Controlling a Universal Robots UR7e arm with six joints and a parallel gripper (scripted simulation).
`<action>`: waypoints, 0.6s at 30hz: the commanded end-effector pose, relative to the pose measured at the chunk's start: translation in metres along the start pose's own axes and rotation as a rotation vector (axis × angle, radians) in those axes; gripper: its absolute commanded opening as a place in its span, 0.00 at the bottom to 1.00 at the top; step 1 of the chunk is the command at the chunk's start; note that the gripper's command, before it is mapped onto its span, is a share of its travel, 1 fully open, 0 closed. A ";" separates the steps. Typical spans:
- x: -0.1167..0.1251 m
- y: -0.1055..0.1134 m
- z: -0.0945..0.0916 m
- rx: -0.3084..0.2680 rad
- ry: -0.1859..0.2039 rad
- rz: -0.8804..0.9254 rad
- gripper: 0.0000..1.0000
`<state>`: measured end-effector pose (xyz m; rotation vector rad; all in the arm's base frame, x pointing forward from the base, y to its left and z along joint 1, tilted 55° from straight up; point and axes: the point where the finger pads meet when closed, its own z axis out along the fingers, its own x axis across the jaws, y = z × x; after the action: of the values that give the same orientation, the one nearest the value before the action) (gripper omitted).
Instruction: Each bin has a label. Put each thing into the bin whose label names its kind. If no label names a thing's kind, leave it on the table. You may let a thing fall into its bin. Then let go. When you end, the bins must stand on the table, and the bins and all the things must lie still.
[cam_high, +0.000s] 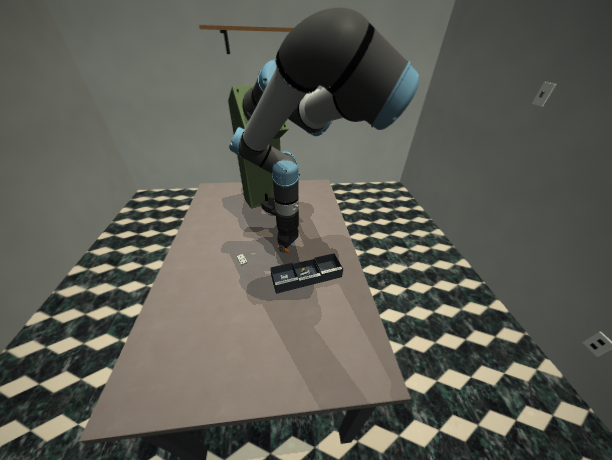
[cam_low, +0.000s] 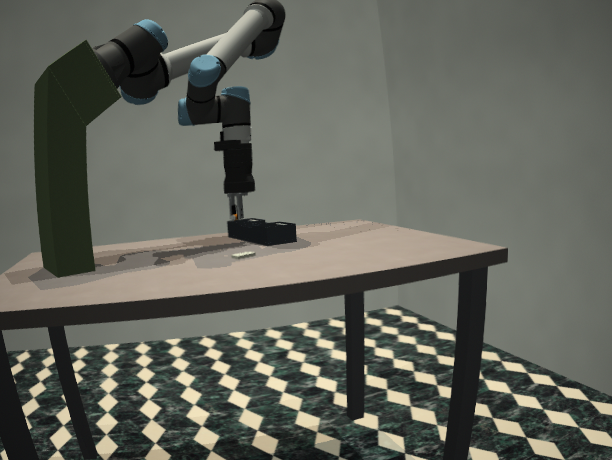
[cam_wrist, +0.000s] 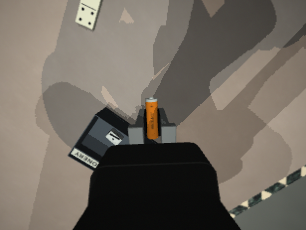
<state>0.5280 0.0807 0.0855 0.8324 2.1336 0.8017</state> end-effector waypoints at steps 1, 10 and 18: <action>0.007 0.020 0.001 0.008 -0.001 0.001 0.31; 0.026 0.070 0.001 0.008 -0.001 0.001 0.31; 0.034 0.090 0.001 0.008 0.000 -0.049 0.31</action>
<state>0.5371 0.1531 0.1338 0.8130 2.1387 0.7917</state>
